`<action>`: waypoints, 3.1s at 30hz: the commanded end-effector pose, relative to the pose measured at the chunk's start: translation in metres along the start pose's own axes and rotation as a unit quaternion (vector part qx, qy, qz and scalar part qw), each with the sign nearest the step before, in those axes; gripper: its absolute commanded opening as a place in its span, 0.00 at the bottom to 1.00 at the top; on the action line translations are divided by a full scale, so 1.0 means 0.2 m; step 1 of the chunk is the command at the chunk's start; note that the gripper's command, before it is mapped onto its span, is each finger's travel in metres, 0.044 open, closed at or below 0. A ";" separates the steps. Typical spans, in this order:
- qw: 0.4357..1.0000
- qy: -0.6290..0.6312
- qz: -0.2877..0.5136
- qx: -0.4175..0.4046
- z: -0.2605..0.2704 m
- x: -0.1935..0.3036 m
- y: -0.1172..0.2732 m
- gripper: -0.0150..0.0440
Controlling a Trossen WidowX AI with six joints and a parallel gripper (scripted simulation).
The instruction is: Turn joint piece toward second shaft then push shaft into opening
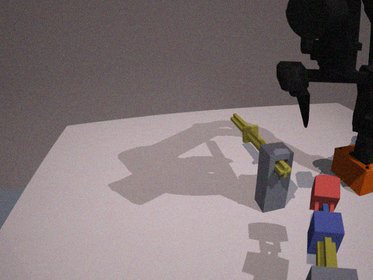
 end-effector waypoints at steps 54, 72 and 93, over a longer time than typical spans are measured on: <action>0.994 -0.113 -0.010 0.000 0.16 0.36 -0.35 1.00; 0.994 -0.113 -0.010 0.001 0.17 0.39 -0.45 1.00; 0.994 -0.113 -0.010 0.001 0.17 0.39 -0.49 0.56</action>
Point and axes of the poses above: the point midway between the two fingers, 35 mm back from their tips, its own y axis back along the fingers, its own z axis across the jaws, x = y × z, the point moved 5 cm from there along y, back along the fingers, and after that the axes turned 10 degrees about y, right-handed, at the moved point
